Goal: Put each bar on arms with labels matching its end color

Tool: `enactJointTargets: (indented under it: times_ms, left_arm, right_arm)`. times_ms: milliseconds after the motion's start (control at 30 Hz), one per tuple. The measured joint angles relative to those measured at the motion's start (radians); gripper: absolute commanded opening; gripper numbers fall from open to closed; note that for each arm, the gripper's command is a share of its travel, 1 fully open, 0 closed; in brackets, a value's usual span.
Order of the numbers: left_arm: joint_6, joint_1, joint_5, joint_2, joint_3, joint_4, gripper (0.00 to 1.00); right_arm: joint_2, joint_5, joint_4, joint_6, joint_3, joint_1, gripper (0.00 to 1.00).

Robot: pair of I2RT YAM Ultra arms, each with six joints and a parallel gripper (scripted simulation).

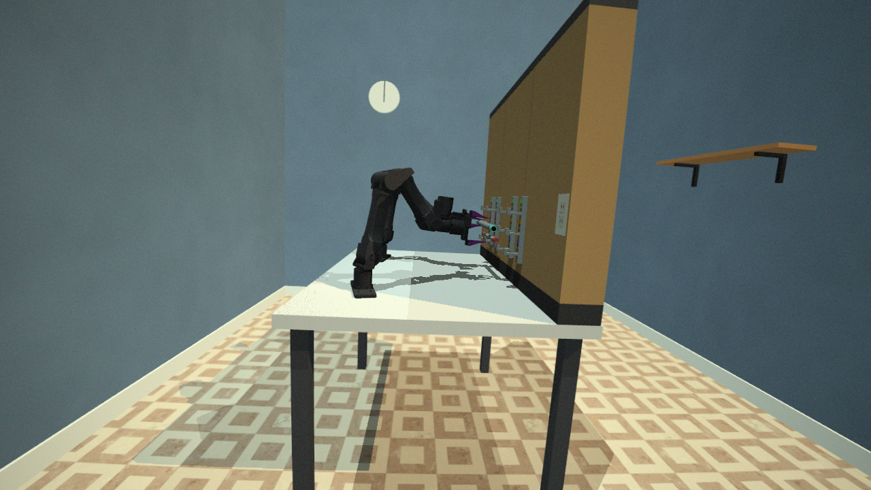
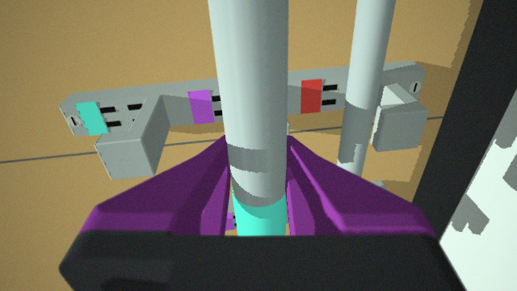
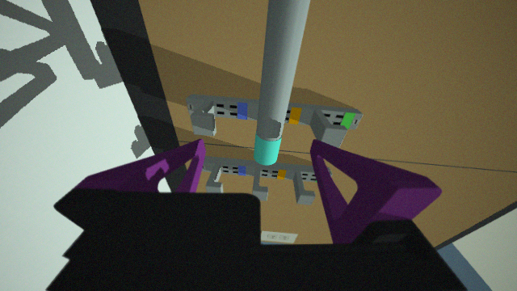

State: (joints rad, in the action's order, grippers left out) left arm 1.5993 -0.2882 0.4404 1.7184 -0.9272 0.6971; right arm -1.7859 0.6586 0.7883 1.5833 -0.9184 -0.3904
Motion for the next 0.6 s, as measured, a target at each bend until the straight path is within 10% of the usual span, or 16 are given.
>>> enactJointTargets:
  times_ms: [600]
  left_arm:
    - [0.0, 0.0, 0.0, 0.03, 0.016, 0.04, 0.0]
  right_arm:
    - [0.077, 0.055, 0.012, 0.0, 0.092, -0.055, 1.0]
